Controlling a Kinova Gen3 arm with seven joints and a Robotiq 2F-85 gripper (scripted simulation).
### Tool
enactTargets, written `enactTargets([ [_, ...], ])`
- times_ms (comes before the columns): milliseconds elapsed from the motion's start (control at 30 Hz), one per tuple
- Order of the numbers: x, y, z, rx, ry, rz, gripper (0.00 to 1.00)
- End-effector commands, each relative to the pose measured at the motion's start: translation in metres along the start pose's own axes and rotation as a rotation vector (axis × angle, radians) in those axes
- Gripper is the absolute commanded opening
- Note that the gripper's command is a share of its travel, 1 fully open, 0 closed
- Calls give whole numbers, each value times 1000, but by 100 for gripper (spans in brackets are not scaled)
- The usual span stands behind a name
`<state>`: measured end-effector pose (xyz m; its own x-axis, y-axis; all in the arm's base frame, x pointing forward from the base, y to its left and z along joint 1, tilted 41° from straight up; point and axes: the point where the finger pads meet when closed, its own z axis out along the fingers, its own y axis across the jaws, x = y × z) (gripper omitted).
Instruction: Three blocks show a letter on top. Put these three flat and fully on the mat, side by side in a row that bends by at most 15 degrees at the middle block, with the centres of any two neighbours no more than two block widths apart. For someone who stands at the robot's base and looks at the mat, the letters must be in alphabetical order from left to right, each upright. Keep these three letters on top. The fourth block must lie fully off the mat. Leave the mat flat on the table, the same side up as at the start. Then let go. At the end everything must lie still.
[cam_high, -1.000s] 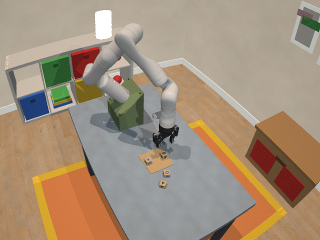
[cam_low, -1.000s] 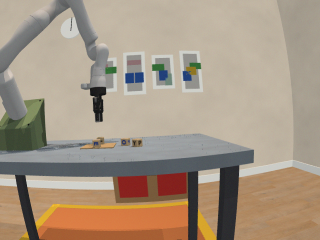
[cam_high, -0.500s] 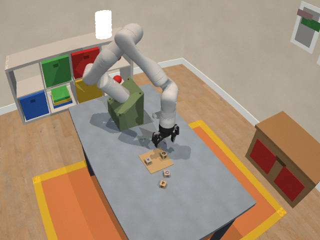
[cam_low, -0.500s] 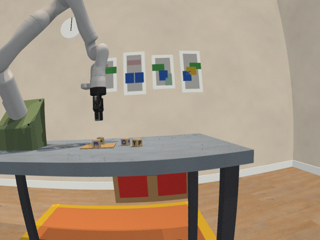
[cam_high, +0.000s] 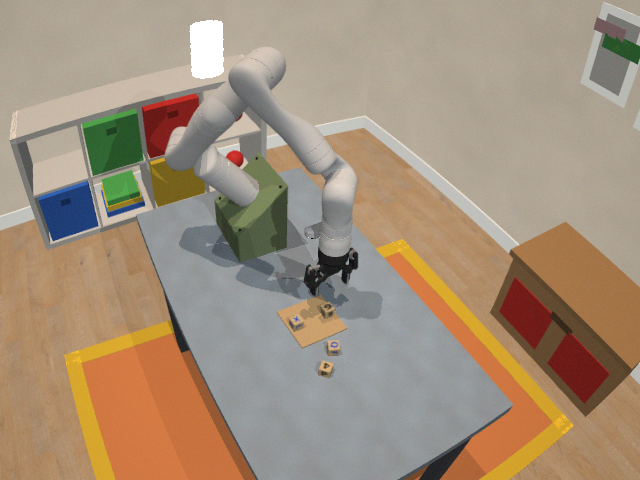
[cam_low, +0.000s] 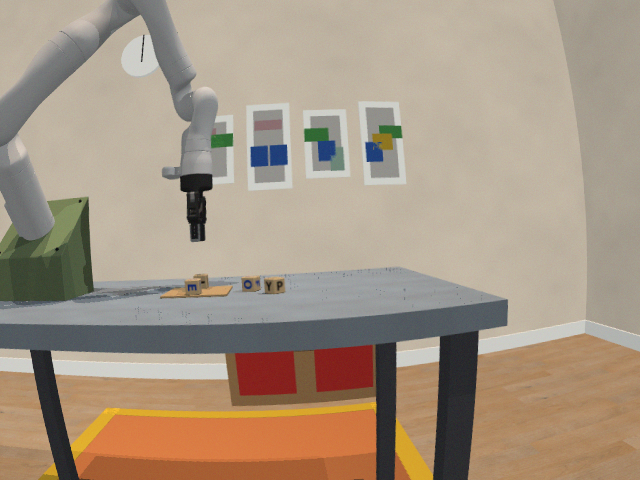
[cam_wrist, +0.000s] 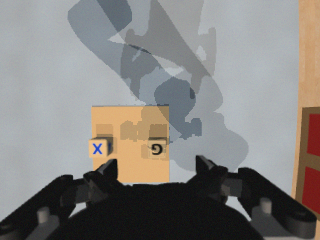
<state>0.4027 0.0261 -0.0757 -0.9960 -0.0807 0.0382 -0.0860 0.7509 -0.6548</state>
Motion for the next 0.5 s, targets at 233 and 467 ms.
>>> enactTargets([
  [233,-1,0,1,-2,5,-65,100],
  [467,-2,1,2,-4,15,-179,100],
])
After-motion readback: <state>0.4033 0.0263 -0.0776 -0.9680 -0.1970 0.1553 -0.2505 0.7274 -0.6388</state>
